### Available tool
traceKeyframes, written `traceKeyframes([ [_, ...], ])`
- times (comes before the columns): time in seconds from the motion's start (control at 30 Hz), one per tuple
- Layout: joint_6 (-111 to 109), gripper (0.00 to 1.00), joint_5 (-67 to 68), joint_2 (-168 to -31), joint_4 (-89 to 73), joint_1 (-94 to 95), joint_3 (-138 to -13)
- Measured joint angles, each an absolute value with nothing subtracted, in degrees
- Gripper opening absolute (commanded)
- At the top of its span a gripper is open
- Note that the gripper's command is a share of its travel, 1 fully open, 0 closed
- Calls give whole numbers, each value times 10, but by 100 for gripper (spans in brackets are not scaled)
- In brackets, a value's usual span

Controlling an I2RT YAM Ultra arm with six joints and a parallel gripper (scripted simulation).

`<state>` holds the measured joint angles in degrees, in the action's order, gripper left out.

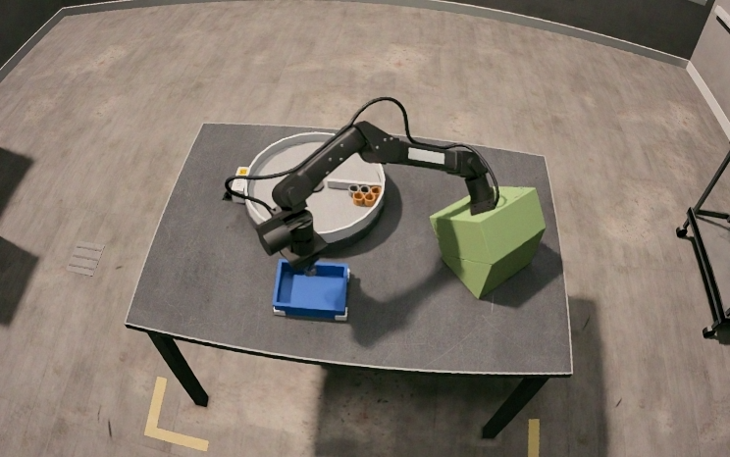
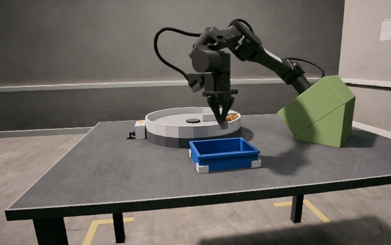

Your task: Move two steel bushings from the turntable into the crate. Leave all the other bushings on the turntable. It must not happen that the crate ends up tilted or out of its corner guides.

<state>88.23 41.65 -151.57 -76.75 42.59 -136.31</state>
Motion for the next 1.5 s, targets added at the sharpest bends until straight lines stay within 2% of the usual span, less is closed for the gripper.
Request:
traceKeyframes([
  [1.5, 881, 0, 416, -1519, -771, 426, -1378],
])
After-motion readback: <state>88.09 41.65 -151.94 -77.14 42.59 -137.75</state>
